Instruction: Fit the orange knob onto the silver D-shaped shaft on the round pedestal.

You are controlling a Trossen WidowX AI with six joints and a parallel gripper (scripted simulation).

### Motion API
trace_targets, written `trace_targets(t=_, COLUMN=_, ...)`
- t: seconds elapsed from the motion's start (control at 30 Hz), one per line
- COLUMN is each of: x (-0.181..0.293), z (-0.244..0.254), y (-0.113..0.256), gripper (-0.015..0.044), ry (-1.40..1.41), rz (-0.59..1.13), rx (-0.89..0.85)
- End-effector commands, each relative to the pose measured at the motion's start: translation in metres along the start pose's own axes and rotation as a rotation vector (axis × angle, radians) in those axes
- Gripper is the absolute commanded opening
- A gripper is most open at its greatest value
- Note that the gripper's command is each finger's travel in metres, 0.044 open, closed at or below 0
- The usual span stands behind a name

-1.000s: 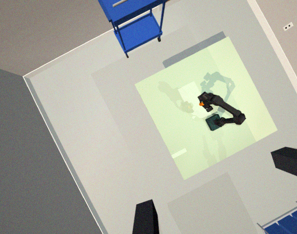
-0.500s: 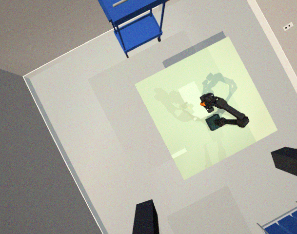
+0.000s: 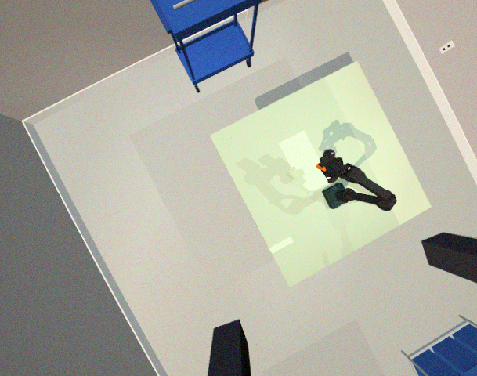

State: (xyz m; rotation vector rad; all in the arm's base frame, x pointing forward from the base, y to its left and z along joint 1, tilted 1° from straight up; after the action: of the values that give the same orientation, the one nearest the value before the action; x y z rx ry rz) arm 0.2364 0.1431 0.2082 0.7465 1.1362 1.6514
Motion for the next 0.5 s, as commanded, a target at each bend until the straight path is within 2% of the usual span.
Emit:
trace_targets(t=0.0, x=0.000, z=-0.003, y=0.008, gripper=0.0000, ry=-0.001, rz=-0.010, rx=-0.072)
trace_targets(t=0.47, x=-0.002, z=-0.014, y=0.034, gripper=0.0000, ry=0.004, rz=-0.041, rx=-0.343)
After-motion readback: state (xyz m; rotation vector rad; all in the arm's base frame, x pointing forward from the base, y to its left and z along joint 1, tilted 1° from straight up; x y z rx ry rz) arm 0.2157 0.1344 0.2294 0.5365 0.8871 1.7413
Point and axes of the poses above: the point midway between the two fingers, 35 mm back from their tips, its own y axis back along the fingers, its own z axis across the jaws, x = y × z, the point moved 4 cm from there along y, back along the fingers, and after that the axes turned 6 degrees about y, right-handed, at the moved point
